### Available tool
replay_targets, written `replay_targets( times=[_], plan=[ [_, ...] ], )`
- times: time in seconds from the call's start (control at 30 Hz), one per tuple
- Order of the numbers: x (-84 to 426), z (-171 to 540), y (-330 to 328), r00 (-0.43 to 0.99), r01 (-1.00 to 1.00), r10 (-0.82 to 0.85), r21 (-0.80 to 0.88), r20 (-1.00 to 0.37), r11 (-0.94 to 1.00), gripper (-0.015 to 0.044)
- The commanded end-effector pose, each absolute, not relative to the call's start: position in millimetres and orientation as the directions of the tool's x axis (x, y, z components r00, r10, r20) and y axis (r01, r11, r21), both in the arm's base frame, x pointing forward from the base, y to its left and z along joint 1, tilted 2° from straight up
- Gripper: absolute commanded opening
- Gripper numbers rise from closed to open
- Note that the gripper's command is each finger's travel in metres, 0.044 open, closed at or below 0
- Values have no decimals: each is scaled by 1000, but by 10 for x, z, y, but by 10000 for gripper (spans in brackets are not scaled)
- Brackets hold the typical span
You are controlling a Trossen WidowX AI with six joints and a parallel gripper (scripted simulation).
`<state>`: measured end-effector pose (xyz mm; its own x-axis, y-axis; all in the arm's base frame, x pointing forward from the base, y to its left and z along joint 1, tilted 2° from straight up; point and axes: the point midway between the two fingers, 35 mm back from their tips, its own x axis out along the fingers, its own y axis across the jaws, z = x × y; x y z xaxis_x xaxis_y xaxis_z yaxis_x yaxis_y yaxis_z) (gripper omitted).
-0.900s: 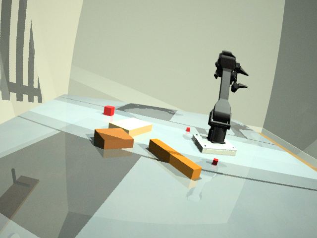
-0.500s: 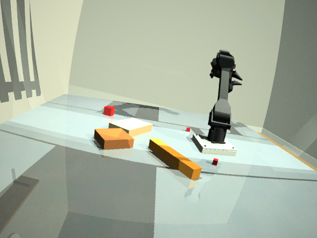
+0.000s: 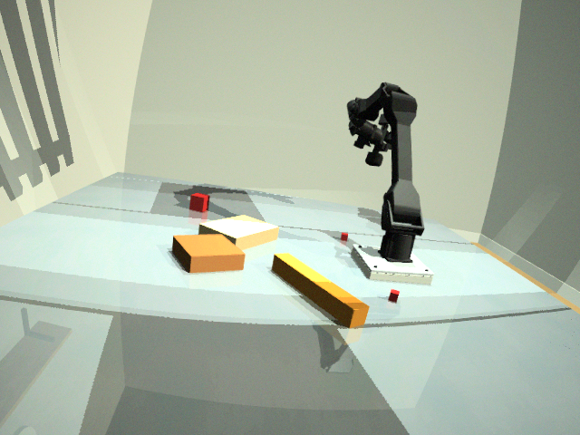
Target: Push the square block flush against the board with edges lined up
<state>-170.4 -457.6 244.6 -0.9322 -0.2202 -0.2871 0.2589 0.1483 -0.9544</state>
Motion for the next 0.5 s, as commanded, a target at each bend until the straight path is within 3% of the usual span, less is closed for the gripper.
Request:
replay_targets(
  times=[0.0,0.47],
  plan=[
    [-1354,2365,-4633,-894,310,-305,-944,-330,113,0],
    [234,2013,-4567,-631,592,-583,-803,-511,63,0]
  ],
)
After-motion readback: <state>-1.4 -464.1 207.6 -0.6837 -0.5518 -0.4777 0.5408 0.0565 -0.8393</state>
